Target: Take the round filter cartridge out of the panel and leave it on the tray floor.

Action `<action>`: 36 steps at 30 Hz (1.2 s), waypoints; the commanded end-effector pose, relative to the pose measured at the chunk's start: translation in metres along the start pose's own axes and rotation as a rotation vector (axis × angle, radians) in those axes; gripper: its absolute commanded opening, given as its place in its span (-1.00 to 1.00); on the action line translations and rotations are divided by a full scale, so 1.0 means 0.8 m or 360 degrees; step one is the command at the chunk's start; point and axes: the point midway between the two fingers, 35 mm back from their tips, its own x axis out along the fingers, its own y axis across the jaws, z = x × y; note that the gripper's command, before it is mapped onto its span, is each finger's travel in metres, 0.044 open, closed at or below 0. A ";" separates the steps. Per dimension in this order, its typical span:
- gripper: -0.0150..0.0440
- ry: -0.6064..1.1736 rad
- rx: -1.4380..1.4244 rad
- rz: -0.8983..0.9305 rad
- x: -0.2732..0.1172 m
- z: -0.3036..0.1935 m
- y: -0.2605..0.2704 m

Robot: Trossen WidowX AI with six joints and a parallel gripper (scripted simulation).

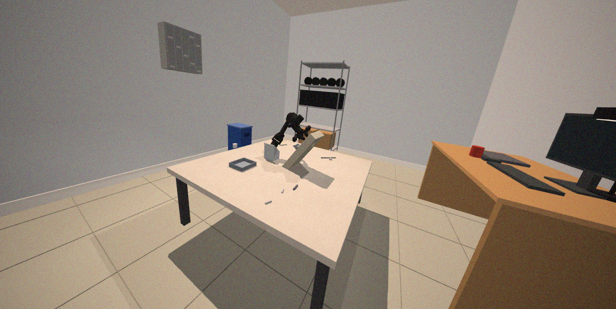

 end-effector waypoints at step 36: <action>-0.23 0.0005 0.0011 -0.0009 0.001 -0.001 0.000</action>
